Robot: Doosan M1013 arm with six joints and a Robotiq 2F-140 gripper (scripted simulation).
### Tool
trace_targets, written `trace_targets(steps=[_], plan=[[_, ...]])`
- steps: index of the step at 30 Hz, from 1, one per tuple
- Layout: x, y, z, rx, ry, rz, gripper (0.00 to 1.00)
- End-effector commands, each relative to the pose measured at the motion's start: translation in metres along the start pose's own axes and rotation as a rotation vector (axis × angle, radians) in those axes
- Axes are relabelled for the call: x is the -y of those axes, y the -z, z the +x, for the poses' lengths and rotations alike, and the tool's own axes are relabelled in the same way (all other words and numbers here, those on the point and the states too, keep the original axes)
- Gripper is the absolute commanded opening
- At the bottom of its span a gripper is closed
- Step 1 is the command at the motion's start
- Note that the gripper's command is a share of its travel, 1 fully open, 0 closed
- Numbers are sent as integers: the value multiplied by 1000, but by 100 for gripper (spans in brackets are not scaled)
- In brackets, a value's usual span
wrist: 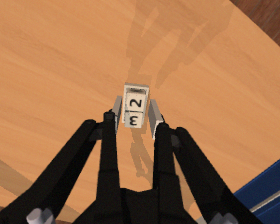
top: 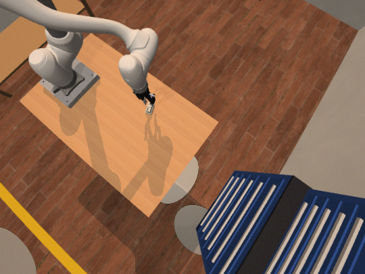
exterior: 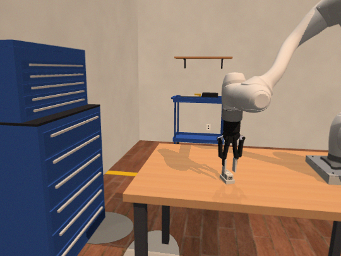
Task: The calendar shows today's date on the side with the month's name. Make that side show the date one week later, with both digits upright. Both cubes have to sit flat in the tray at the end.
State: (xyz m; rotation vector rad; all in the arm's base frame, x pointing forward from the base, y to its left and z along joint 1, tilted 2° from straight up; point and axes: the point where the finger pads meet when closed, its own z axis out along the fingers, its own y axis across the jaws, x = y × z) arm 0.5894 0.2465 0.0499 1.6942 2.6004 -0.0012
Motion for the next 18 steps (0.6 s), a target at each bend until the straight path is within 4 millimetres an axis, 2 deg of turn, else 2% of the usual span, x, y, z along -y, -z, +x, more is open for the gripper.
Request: trace_targets(steps=[1, 10, 18], plan=[[0, 0, 0, 0, 0, 0, 36], [0, -1, 0, 0, 0, 0, 36], [0, -12, 0, 0, 0, 0, 36]])
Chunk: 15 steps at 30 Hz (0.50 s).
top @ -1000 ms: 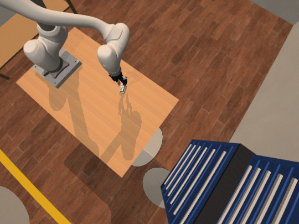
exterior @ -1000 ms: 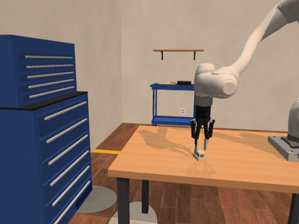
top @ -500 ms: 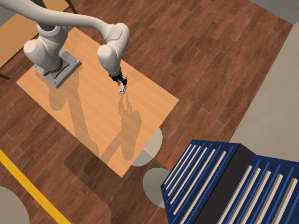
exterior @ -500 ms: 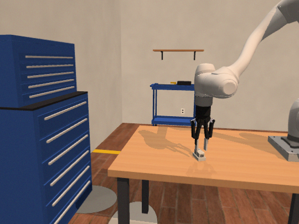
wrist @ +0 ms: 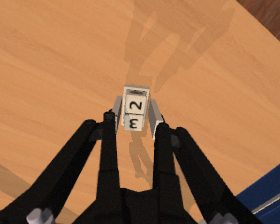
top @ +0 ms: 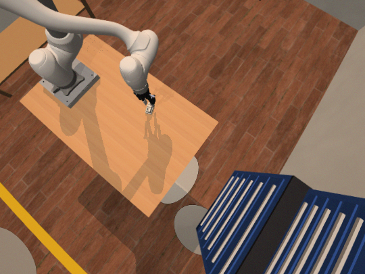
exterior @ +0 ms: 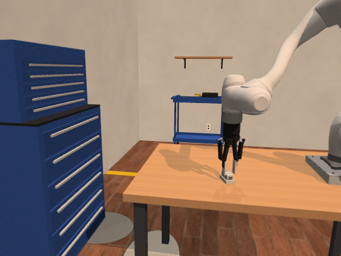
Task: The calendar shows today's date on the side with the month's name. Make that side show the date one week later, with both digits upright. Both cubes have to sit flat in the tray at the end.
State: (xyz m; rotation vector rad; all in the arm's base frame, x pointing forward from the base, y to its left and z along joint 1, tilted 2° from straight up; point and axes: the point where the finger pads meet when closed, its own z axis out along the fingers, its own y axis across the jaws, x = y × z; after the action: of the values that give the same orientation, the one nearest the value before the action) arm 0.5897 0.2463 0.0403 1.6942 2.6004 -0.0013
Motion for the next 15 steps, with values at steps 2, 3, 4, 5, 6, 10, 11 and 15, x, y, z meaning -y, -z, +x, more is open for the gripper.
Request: trace_targets(steps=[2, 3, 4, 5, 6, 10, 11, 15], plan=[[0, -6, 0, 0, 0, 0, 36], [0, -8, 0, 0, 0, 0, 36], [0, -9, 0, 0, 0, 0, 36], [0, -11, 0, 0, 0, 0, 36], [0, -11, 0, 0, 0, 0, 36], [0, -16, 0, 0, 0, 0, 36], [0, -17, 0, 0, 0, 0, 36], [0, -20, 0, 0, 0, 0, 36]])
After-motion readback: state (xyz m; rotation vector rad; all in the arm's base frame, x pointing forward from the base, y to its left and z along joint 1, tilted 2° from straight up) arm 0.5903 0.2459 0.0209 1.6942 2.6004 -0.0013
